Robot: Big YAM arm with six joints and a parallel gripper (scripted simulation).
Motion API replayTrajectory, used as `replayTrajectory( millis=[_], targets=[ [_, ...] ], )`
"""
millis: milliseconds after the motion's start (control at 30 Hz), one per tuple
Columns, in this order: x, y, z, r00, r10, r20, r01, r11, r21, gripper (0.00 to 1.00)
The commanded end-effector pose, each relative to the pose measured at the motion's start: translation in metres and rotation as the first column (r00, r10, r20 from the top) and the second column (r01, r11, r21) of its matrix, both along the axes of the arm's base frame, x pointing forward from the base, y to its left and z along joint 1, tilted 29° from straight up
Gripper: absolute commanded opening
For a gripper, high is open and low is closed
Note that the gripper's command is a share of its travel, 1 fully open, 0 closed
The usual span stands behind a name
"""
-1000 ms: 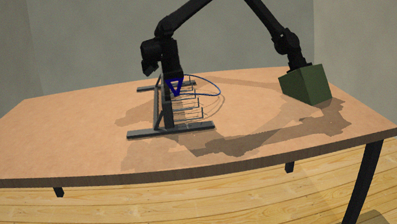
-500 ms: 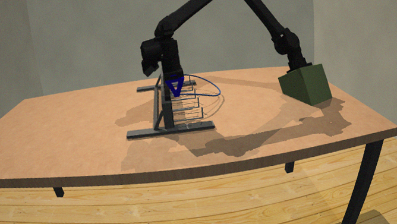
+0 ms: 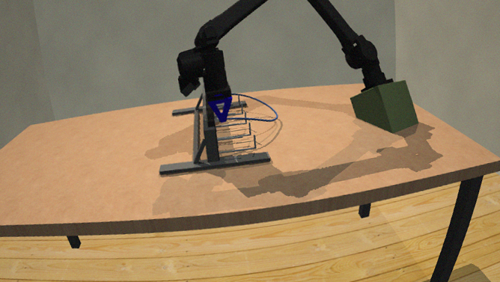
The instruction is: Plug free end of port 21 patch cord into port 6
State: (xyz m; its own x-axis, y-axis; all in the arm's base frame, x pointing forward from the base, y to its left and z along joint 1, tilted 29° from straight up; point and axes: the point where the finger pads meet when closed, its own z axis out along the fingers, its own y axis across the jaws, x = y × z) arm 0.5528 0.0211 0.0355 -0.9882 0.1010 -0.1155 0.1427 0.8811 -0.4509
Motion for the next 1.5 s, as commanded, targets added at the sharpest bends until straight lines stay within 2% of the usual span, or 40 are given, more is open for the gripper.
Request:
replayTrajectory(
  millis=[0, 1467],
  targets=[
    [0.0134, 0.0135, 0.0265, 0.998, 0.021, 0.054, -0.022, 1.000, 0.009, 0.36],
    [0.0175, 0.0161, 0.0352, 0.997, 0.011, 0.080, -0.012, 1.000, 0.017, 0.36]
  ],
)
